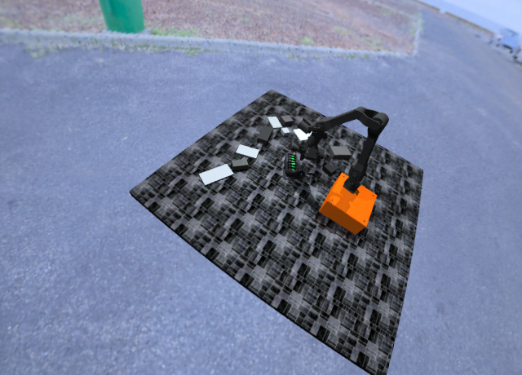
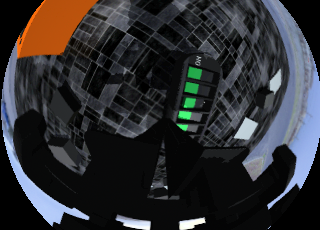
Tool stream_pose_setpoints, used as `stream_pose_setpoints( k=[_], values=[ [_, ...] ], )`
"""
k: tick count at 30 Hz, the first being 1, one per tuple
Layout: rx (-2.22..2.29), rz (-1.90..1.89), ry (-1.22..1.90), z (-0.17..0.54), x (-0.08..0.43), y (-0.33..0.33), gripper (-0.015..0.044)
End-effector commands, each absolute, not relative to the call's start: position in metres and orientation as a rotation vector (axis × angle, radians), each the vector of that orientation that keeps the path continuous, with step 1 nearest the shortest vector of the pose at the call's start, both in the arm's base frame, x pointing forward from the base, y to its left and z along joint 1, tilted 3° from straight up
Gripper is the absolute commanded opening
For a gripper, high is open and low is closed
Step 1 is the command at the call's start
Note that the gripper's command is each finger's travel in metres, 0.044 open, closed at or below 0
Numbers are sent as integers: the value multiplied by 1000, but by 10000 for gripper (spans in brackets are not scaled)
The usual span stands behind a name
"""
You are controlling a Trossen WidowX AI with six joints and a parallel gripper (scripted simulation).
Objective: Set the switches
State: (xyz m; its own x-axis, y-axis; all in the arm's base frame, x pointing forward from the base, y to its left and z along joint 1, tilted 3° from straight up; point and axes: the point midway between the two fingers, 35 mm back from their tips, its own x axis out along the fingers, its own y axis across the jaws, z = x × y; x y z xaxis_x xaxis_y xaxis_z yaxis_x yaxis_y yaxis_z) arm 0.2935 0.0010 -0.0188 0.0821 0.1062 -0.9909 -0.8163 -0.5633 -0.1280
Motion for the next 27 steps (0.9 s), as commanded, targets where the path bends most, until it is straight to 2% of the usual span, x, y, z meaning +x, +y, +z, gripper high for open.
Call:
stream_pose_setpoints(
  k=[1,10,22,27],
  values=[
    [-1615,1610,758,-19,317,16,0],
    [-1614,1662,842,-22,362,59,0],
    [-1615,1665,849,-23,365,62,0],
    [-1612,1668,849,-6,336,72,131]
  ],
)
